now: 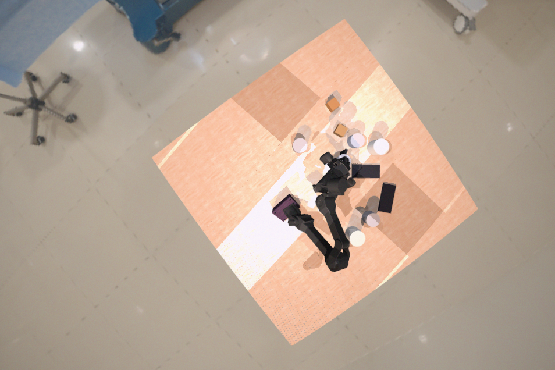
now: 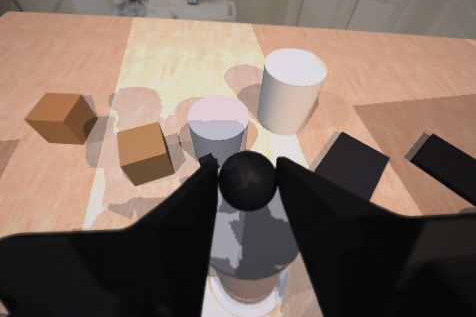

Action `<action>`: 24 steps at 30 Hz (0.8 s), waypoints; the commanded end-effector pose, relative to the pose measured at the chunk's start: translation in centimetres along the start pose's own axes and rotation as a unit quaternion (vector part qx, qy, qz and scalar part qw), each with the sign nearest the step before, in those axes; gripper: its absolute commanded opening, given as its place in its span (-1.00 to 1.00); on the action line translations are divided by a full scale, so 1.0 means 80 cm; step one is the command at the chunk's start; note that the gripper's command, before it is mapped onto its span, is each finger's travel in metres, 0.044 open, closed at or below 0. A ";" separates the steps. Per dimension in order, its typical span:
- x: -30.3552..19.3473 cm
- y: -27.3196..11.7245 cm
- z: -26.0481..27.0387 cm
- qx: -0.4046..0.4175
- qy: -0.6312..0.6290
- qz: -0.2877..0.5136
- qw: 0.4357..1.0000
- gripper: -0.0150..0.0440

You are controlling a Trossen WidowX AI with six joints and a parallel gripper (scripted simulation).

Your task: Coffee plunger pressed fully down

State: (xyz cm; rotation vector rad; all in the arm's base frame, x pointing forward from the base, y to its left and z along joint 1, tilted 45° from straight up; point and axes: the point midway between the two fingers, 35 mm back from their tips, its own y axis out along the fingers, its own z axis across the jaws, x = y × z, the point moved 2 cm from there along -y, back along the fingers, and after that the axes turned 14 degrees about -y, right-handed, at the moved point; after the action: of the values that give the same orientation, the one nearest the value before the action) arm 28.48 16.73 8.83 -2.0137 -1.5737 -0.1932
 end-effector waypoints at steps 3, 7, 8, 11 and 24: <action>-0.001 0.000 0.000 0.001 -0.001 0.001 1.000 0.08; -0.001 0.000 0.000 0.001 -0.001 0.001 1.000 0.44; -0.001 0.000 0.000 0.001 -0.001 0.001 1.000 0.53; -0.001 0.000 0.000 0.001 -0.001 0.001 1.000 0.80; 0.050 -0.045 -0.015 0.007 -0.002 0.009 1.000 1.00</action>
State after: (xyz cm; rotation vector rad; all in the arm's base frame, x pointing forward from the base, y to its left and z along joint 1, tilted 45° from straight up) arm 27.59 18.40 10.31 -2.0196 -1.5581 -0.1576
